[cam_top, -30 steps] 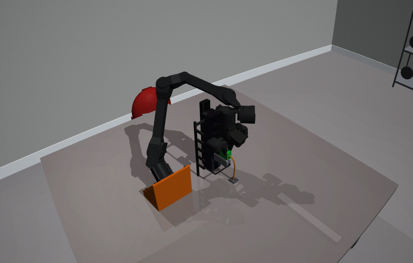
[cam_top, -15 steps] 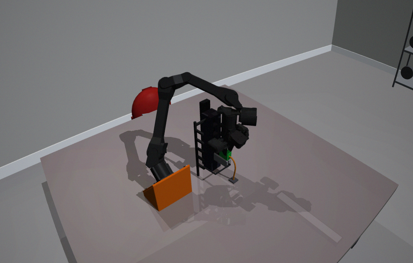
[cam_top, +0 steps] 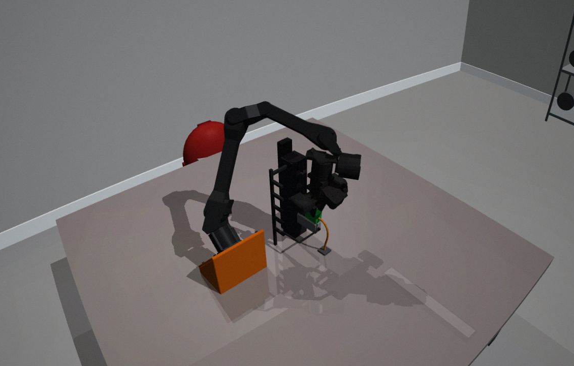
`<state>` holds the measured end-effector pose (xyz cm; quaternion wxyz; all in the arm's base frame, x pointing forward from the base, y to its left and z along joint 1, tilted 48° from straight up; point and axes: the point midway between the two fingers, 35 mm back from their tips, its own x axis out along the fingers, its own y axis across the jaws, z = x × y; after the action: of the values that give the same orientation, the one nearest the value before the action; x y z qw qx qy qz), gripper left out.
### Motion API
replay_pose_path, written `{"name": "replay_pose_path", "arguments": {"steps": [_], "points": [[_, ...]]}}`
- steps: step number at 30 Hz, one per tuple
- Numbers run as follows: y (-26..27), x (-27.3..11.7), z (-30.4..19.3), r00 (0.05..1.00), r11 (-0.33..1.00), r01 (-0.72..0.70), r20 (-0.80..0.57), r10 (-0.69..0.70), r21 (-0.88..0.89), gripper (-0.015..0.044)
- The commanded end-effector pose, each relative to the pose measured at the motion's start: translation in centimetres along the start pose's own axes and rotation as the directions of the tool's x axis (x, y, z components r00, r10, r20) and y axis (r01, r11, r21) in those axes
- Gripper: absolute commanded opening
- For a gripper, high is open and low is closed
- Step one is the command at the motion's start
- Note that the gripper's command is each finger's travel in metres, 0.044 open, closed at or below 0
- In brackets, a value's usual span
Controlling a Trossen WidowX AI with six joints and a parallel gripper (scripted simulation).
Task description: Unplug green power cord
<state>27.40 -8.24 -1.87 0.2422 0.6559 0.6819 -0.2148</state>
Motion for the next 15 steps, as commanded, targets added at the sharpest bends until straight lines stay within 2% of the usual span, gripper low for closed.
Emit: {"name": "replay_pose_path", "arguments": {"steps": [1, 6, 15], "points": [[0.2, -1.4, 3.8, 0.995, 1.0, -0.017, 0.095, 0.019, -0.023, 0.0], [0.2, -1.6, 4.6, 0.995, 1.0, -0.017, 0.095, 0.019, -0.022, 0.0], [0.2, -0.8, 3.5, 0.996, 1.0, -0.017, 0.091, 0.019, -0.02, 0.0236]]}}
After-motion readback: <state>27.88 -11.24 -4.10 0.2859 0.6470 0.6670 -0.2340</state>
